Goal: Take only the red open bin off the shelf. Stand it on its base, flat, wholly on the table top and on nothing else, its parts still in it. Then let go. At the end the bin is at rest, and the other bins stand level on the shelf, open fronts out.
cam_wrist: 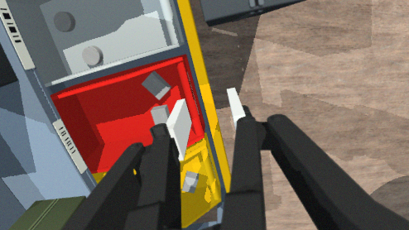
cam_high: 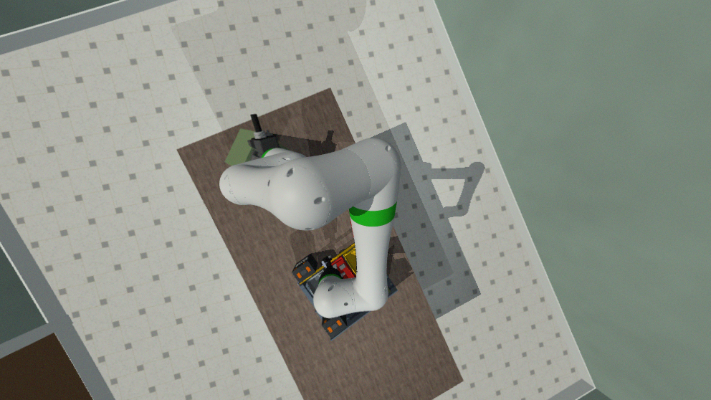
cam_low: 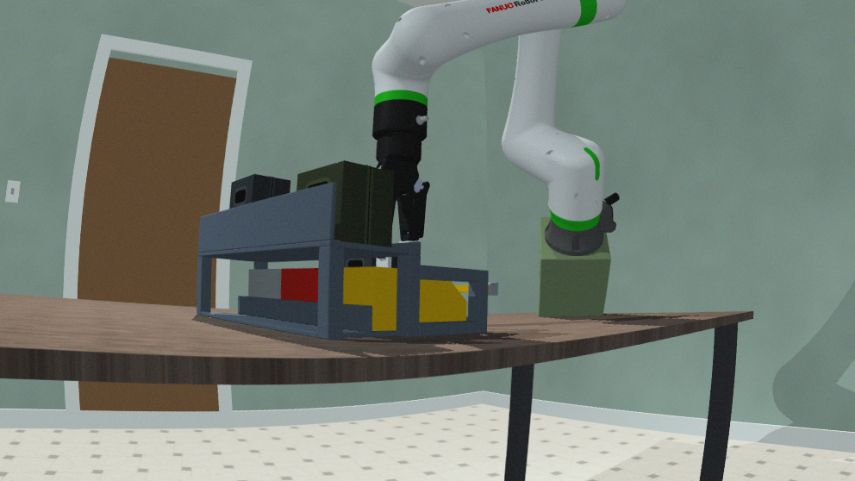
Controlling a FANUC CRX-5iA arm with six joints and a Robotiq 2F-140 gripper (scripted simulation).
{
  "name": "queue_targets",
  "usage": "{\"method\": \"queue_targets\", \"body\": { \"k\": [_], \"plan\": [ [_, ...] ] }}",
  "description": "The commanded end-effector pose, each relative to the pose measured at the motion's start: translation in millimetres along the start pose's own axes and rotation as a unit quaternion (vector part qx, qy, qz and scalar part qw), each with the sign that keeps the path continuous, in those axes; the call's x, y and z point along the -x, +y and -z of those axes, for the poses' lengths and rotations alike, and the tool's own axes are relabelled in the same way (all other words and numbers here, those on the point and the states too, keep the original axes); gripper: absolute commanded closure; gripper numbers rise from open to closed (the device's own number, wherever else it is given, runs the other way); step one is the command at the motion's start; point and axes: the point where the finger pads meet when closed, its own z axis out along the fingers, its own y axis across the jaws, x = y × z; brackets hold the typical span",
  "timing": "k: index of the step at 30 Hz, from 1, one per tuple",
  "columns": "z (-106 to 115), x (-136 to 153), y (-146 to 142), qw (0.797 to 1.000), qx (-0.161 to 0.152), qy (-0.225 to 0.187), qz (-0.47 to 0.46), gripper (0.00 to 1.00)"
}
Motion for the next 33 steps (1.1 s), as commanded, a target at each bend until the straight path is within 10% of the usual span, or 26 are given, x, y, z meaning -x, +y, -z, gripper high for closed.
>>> {"method": "queue_targets", "body": {
  "k": [1, 33],
  "plan": [
    [2.6, -0.1, -0.1, 1.0, 0.0, 0.0, 0.0, 0.72],
    [6.0, -0.1, -0.1, 1.0, 0.0, 0.0, 0.0, 0.72]
  ]
}}
